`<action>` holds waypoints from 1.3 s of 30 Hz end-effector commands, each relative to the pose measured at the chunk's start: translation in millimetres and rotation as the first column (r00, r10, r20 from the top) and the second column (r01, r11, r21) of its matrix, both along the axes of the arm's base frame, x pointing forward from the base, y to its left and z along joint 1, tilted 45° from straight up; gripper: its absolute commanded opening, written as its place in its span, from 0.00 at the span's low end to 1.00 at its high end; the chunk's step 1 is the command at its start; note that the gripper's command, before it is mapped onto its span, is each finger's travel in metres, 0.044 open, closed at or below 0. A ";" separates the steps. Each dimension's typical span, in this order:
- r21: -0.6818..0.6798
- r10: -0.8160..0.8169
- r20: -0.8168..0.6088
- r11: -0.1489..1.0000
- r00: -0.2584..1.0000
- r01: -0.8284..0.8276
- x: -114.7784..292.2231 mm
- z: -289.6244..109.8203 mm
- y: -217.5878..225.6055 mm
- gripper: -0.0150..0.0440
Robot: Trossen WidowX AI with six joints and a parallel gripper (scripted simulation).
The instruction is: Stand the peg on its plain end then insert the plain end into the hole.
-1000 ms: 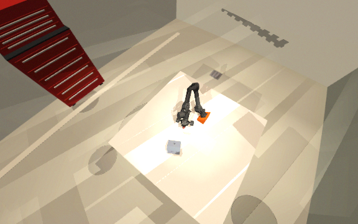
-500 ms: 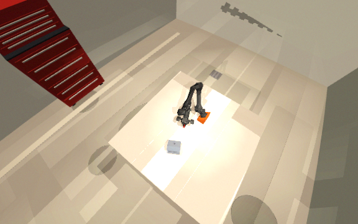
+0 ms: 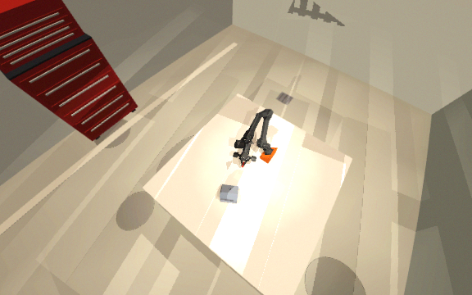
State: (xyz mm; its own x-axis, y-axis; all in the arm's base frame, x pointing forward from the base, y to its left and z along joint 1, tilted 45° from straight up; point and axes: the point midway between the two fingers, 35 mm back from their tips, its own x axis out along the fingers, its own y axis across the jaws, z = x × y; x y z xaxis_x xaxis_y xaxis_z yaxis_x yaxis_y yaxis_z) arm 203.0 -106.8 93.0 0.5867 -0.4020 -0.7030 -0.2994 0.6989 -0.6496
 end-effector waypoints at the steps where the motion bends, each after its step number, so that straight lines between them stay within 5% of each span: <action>1: 0.006 0.029 0.029 1.000 0.999 -0.030 -2.5 1.3 1.2 0.34; 39: 0.067 0.229 0.262 0.965 0.938 -0.254 -26.6 10.3 -0.5 0.34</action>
